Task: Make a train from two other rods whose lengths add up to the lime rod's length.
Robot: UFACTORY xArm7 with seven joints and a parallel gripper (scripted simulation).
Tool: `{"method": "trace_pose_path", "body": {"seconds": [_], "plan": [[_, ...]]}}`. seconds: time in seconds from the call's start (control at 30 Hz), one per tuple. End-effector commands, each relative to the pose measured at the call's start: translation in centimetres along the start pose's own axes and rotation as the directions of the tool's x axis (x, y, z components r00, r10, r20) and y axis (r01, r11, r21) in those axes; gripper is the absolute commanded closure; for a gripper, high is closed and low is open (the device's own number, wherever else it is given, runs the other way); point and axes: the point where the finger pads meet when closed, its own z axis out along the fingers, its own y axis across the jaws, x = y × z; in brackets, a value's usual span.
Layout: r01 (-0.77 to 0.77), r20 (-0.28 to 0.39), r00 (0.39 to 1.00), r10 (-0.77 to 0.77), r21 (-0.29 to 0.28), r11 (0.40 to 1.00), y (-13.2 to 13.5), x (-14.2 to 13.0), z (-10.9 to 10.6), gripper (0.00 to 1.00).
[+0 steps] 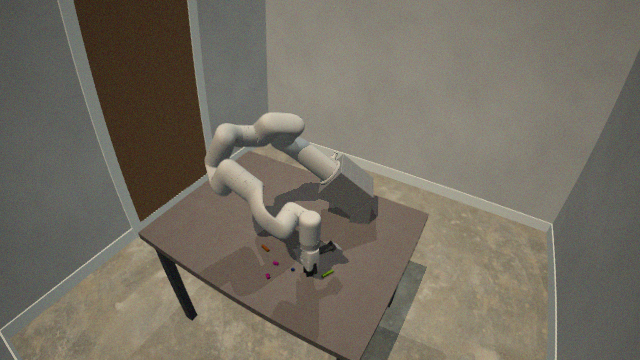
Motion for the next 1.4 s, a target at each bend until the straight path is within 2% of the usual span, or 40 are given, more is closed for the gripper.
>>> {"method": "trace_pose_path", "body": {"seconds": [0.0,0.03,0.07,0.13,0.17,0.67,0.83,1.03,1.1,1.37], "plan": [[0.000,0.000,1.000,0.000,-0.004,1.000,0.2,0.0,-0.2,0.84],[0.000,0.000,1.000,0.000,-0.004,1.000,0.2,0.0,-0.2,0.84],[0.000,0.000,1.000,0.000,-0.004,1.000,0.2,0.0,-0.2,0.80],[0.000,0.000,1.000,0.000,-0.004,1.000,0.2,0.0,-0.2,0.80],[0.000,0.000,1.000,0.000,-0.004,1.000,0.2,0.0,-0.2,0.76],[0.000,0.000,1.000,0.000,-0.004,1.000,0.2,0.0,-0.5,0.76],[0.000,0.000,1.000,0.000,-0.004,1.000,0.2,0.0,-2.2,0.76],[0.000,0.000,1.000,0.000,-0.004,1.000,0.1,0.0,-5.3,0.76],[0.000,0.000,1.000,0.000,-0.004,1.000,0.1,0.0,-5.3,0.76],[0.000,0.000,1.000,0.000,-0.004,1.000,0.1,0.0,-8.7,0.76]]}}
